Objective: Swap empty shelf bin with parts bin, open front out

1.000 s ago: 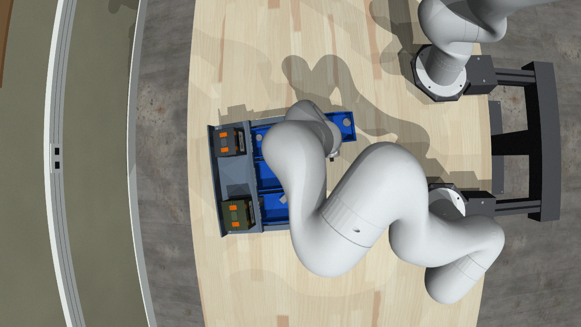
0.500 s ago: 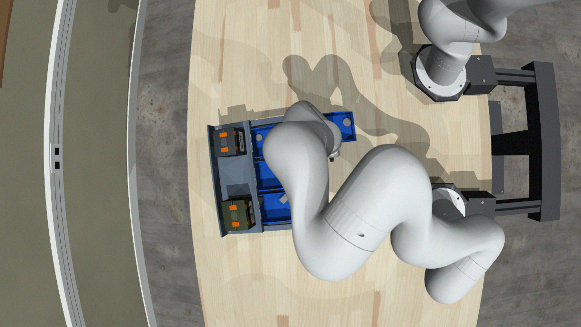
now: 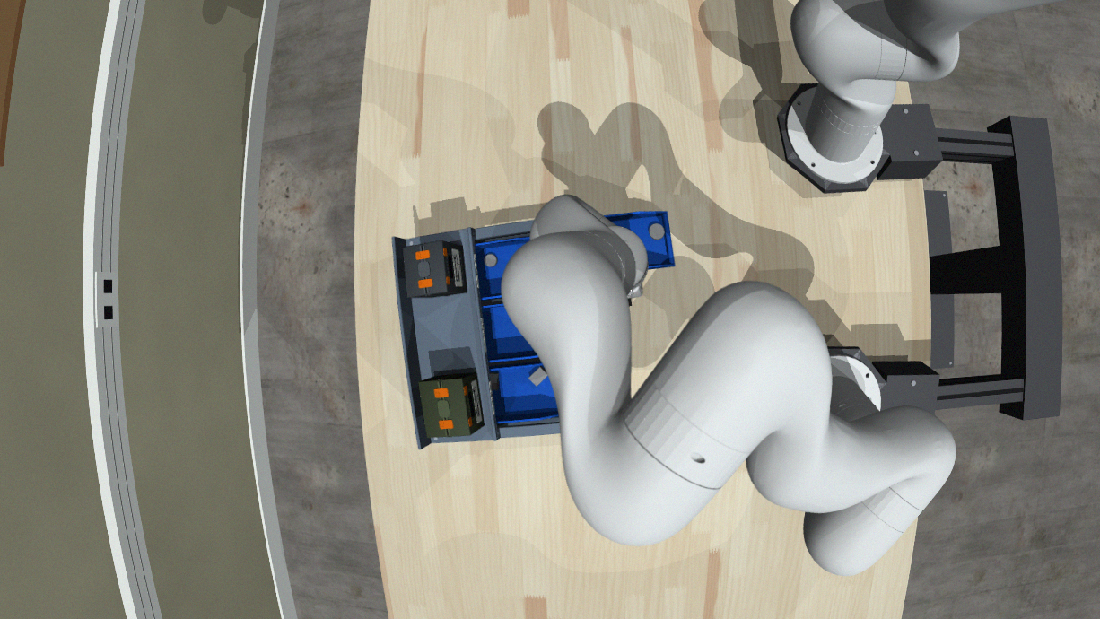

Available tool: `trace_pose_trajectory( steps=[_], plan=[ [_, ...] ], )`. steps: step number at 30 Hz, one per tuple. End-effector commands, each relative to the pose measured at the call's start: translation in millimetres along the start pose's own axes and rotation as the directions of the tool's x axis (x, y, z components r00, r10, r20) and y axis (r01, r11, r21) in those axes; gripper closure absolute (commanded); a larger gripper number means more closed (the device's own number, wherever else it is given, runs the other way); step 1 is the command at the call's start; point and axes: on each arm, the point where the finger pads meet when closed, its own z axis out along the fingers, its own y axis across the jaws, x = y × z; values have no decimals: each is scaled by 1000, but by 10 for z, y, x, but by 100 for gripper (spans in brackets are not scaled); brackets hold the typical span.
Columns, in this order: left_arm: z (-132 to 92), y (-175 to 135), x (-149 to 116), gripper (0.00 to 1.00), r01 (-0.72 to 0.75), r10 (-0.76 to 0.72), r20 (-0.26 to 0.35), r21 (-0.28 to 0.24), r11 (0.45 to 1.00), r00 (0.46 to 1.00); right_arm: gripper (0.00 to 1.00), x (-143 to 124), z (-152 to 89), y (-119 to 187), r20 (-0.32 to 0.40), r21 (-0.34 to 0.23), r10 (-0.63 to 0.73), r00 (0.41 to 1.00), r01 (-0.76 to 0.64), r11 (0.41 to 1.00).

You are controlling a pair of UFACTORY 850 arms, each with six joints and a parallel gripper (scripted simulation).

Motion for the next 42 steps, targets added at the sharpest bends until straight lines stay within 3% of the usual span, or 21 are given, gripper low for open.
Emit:
trace_pose_trajectory(
  steps=[1, 42],
  plan=[
    [-78, 6, 7, 73, 0, 0, 3, 4, 1000, 1000, 0, 4, -9, 0, -2, 0, 0, 1000, 0, 1000],
    [-622, 8, 9, 73, 0, 0, 3, 4, 1000, 1000, 0, 4, -9, 0, -2, 0, 0, 1000, 0, 1000]
  ],
)
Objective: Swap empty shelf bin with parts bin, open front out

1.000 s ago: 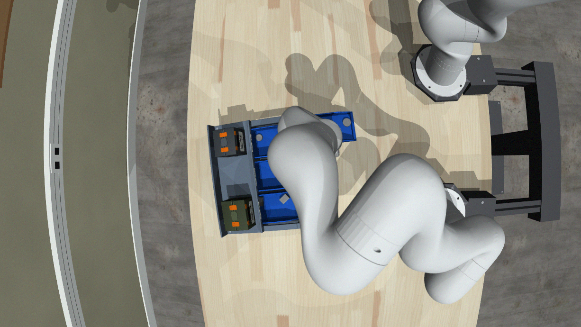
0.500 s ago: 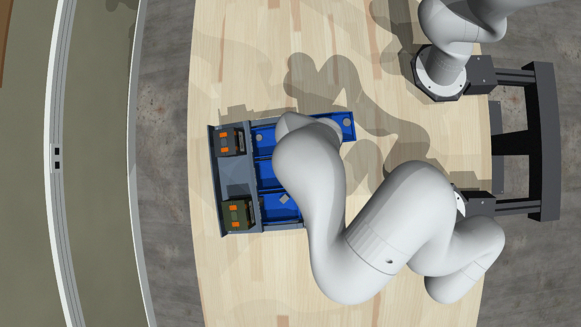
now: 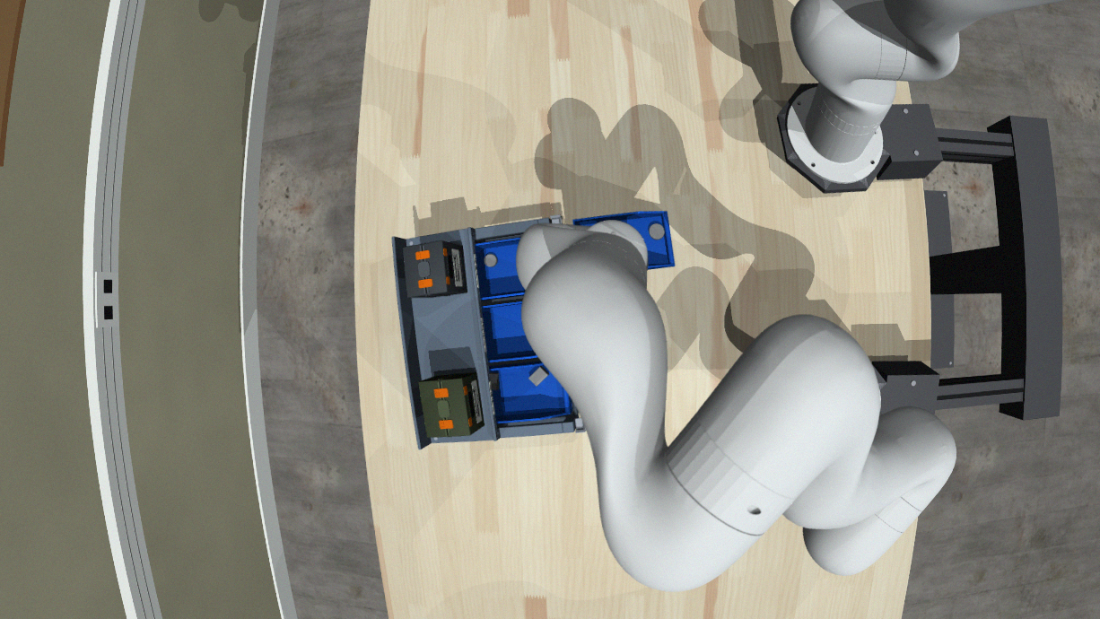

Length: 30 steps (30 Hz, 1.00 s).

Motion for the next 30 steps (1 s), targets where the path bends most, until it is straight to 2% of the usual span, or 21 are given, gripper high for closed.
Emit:
trace_pose_trajectory(
  steps=[1, 23, 24, 30],
  plan=[
    [-32, 5, 7, 73, -1, 1, 7, 3, 1000, 1000, 0, 4, -9, 0, -2, 0, 0, 1000, 0, 1000],
    [-102, 5, 7, 73, -1, 1, 7, 2, 1000, 1000, 0, 4, -9, 0, -2, 0, 0, 1000, 0, 1000],
    [-102, 5, 7, 100, -1, 1, 7, 2, 1000, 1000, 0, 4, -9, 0, -2, 0, 0, 1000, 0, 1000],
    [-102, 5, 7, 100, -1, 1, 7, 2, 1000, 1000, 0, 4, -9, 0, -2, 0, 0, 1000, 0, 1000]
  ],
)
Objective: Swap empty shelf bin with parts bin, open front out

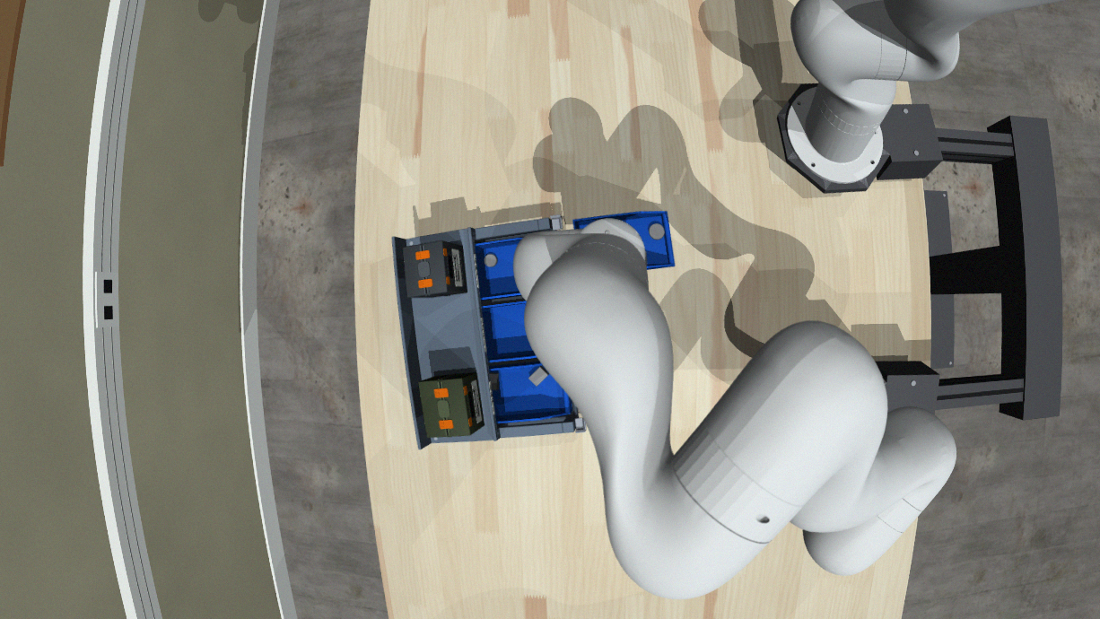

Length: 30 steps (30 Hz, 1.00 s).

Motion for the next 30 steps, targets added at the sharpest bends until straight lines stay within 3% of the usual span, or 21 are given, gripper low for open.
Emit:
trace_pose_trajectory(
  steps=[1, 15, 18, 20, 22, 23, 30],
  plan=[
    [-5, 5, 5, 100, 0, 0, -1, -1, 1000, 1000, 0, 4, -9, 0, -2, 0, 0, 1000, 0, 1000],
    [-3, 2, 13, 100, 8, -8, -1, -1, 1000, 1000, 0, 4, -9, 0, -2, 0, 0, 1000, 0, 1000],
    [11, -30, 99, 100, 101, -101, -1, -1, 995, 995, 0, 4, -9, 0, -2, 0, 0, 1000, 0, 1000],
    [33, -82, 226, 100, 237, -237, -1, -1, 972, 972, 0, 4, -9, 0, -2, 0, 0, 1000, 0, 1000],
    [33, -82, 226, 100, 237, -237, -1, -1, 972, 972, 0, 4, -9, 0, -2, 0, 0, 1000, 0, 1000],
    [47, -115, 302, 100, 316, -316, -1, -1, 949, 949, 0, 4, -9, 0, -2, 0, 0, 1000, 0, 1000],
    [75, -190, 459, 100, 475, -475, -1, -2, 880, 880, 0, 4, -9, 0, -2, 0, 0, 1000, 0, 1000]
  ],
)
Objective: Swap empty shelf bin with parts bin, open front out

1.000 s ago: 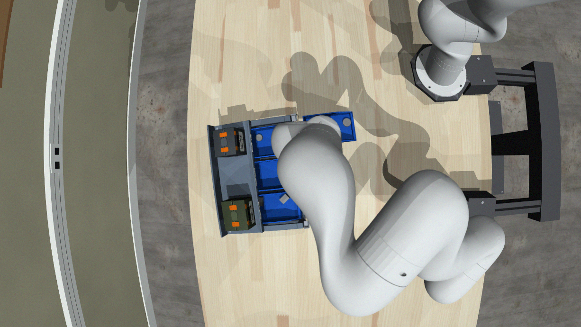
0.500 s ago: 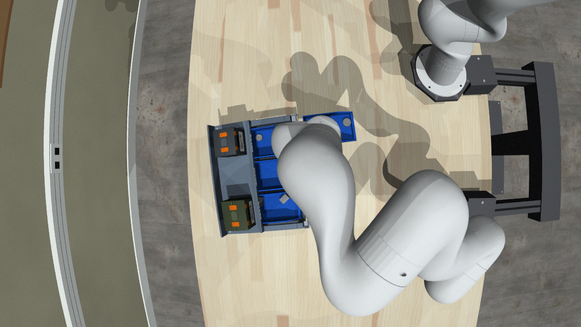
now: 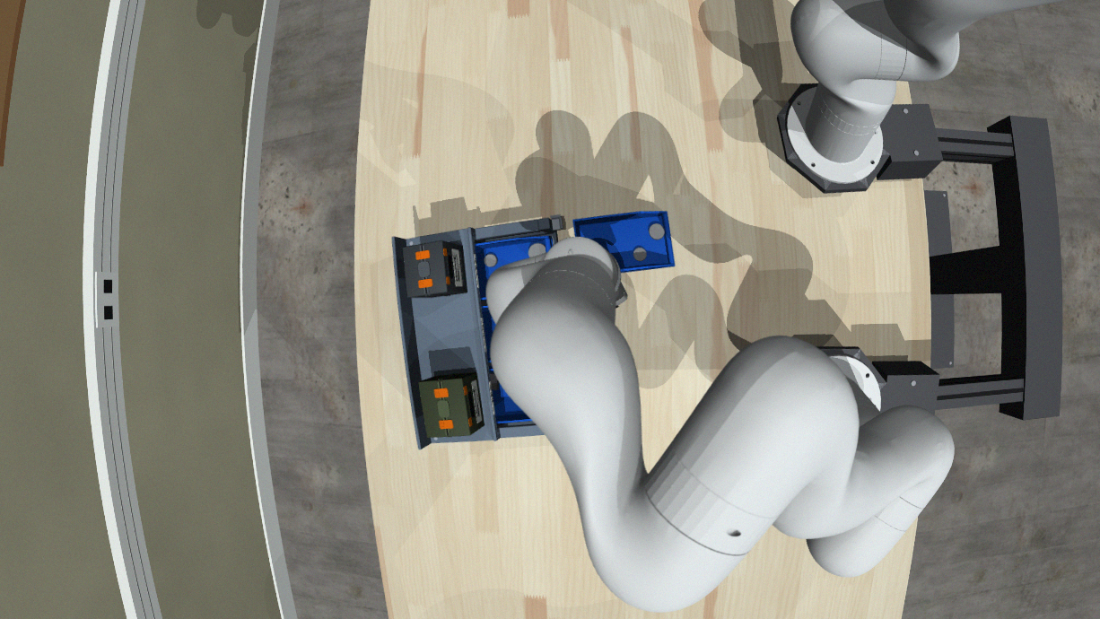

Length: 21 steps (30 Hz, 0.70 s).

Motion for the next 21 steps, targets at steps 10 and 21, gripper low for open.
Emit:
trace_pose_trajectory(
  steps=[10, 21],
  plan=[
    [49, -20, 336, 100, 323, -323, -9, -8, 946, 946, 0, 4, -9, 0, -2, 0, 0, 1000, 0, 1000],
    [90, -61, 595, 100, 549, -549, -7, -10, 836, 836, 0, 4, -9, 0, -2, 0, 0, 1000, 0, 1000]
  ],
)
